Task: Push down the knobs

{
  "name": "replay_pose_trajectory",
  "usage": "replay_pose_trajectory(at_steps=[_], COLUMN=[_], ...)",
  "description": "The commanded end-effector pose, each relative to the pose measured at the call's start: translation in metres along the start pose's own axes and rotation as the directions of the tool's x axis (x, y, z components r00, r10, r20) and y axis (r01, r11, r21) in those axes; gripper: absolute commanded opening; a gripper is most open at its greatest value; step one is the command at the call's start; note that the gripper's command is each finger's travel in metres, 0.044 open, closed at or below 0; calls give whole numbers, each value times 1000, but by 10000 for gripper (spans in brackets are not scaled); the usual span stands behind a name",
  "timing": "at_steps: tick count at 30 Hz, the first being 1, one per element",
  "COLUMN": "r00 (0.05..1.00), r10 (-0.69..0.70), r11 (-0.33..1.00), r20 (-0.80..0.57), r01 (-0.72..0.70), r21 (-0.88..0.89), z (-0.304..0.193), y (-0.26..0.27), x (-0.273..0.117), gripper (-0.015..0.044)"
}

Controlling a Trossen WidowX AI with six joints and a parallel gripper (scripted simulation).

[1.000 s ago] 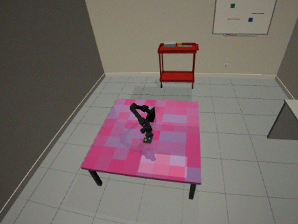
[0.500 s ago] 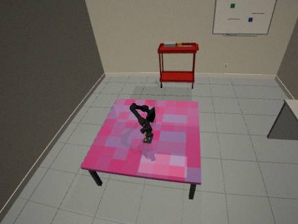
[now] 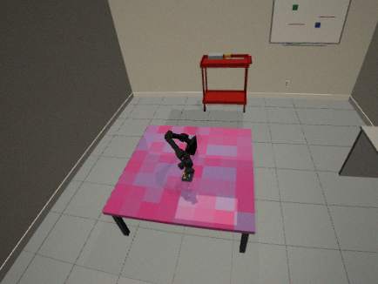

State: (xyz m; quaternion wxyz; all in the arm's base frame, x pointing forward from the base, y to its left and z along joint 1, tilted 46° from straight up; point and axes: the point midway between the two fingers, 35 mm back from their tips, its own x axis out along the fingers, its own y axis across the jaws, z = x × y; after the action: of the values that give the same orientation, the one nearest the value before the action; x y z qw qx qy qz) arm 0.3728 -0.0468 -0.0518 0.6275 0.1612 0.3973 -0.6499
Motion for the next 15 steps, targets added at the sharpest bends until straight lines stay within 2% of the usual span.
replay_pose_trajectory(at_steps=[1, 15], r00=[1000, 1000], r10=[-11, -11], r11=[1000, 1000], r20=[-3, -2], r01=[11, 11], r21=[5, 5], z=[1, 1], y=[-1, -1], x=[11, 18], gripper=[0, 0])
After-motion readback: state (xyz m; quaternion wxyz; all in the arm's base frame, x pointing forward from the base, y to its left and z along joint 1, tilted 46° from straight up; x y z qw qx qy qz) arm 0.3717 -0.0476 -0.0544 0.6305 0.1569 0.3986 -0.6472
